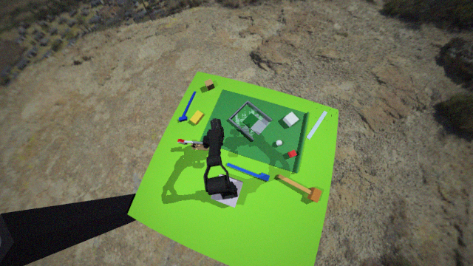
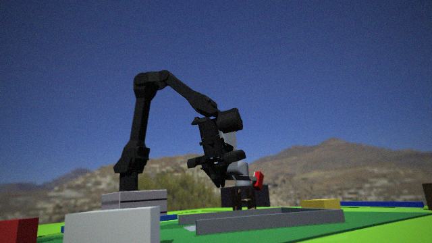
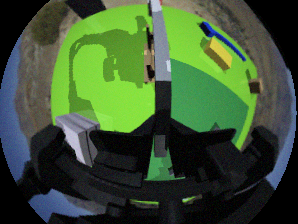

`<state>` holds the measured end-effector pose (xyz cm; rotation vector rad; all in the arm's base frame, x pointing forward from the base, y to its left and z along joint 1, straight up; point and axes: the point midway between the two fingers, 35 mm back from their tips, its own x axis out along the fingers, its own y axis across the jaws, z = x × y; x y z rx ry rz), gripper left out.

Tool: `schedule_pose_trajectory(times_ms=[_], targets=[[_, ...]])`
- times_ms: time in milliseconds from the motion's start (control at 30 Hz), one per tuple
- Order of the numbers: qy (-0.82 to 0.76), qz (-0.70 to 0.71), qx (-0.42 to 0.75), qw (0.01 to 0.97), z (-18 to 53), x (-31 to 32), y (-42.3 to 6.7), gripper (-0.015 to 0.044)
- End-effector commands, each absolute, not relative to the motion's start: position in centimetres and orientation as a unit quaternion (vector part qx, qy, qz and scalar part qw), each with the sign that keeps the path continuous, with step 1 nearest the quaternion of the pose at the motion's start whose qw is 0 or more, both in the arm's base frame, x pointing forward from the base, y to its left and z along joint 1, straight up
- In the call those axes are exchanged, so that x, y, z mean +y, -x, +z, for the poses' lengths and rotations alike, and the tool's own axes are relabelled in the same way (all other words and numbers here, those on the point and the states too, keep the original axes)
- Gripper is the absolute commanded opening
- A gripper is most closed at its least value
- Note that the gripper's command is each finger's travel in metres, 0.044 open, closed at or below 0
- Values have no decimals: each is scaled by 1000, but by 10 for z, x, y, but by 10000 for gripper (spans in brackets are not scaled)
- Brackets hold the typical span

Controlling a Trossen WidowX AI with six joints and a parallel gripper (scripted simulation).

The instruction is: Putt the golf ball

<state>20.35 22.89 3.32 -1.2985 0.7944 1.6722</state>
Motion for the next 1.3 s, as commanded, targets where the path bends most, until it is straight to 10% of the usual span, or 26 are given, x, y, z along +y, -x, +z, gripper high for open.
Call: schedule_pose_trajectory(times_ms=[0, 1267], targets=[[518, 670, 313, 429, 71, 228, -202, 0], [328, 405, 562, 642, 82, 77, -280, 0]])
